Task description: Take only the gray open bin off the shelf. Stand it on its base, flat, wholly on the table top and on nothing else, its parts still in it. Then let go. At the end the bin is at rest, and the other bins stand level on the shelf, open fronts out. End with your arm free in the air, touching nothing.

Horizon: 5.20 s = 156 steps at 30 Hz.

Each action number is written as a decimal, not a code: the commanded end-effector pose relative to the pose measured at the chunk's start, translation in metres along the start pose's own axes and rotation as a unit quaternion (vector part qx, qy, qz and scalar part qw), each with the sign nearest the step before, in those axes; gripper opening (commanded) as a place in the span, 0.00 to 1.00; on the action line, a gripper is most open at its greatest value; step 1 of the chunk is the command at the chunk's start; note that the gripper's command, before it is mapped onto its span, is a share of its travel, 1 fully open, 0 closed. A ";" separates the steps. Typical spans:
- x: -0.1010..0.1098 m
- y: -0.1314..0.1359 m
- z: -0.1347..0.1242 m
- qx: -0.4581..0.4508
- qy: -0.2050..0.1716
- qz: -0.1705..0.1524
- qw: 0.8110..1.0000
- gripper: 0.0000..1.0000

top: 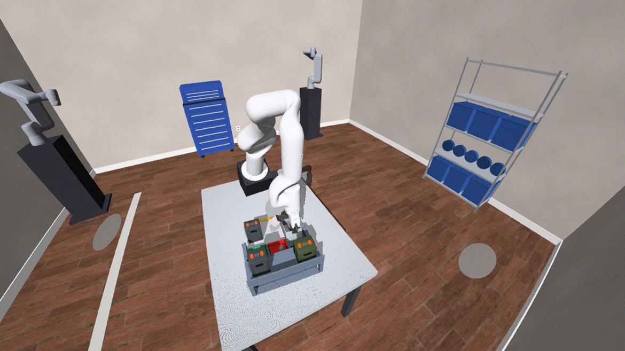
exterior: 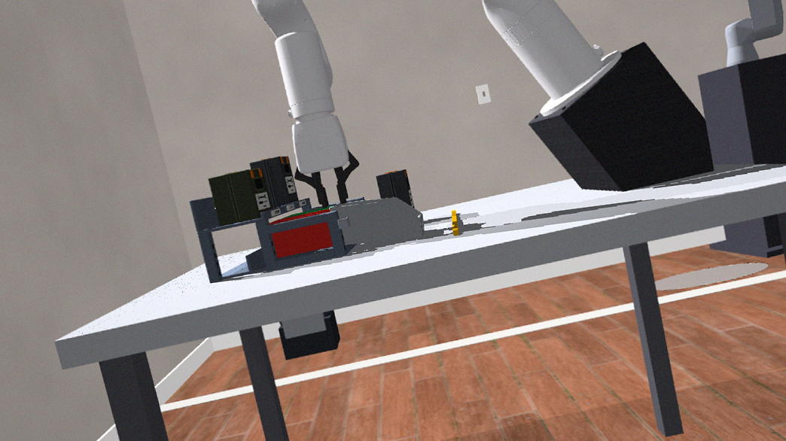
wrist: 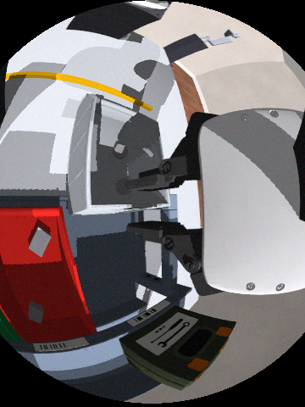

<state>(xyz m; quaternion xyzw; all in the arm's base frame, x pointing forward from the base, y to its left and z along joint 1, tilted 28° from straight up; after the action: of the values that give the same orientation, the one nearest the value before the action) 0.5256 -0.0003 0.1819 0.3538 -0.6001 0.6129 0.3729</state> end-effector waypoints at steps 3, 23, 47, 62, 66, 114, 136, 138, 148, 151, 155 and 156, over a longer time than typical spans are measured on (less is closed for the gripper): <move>-0.004 0.000 0.000 0.000 0.000 0.001 1.000 0.33; -0.020 0.000 0.000 0.000 0.000 0.001 1.000 0.33; -0.020 0.000 0.000 0.000 0.000 0.001 1.000 0.00; -0.020 0.000 0.000 0.000 0.000 0.001 1.000 0.00; -0.020 0.000 0.000 0.000 0.000 0.001 1.000 0.00; -0.014 0.000 0.000 0.000 0.000 0.001 1.000 0.00; -0.015 0.000 0.000 0.000 0.000 0.001 1.000 0.00; -0.015 0.002 0.000 0.000 0.000 0.001 1.000 0.00; -0.015 0.010 -0.002 0.000 0.000 0.001 1.000 0.00; -0.015 0.010 -0.002 0.000 0.000 0.001 1.000 0.00; -0.015 0.013 -0.003 0.000 0.000 0.001 1.000 0.00; -0.015 0.016 -0.004 0.000 0.000 0.001 1.000 0.00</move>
<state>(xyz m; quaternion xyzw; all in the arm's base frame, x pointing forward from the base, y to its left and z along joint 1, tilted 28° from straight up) 0.5233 0.0016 0.1638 0.3537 -0.6002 0.6130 0.3727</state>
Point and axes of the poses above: the point where the finger pads meet when closed, its own x axis back along the fingers, its own y axis across the jaws, z = x × y, the point moved 2 cm from there along x, back along the fingers, and after that the axes turned 13 degrees about x, right-handed, at the moved point
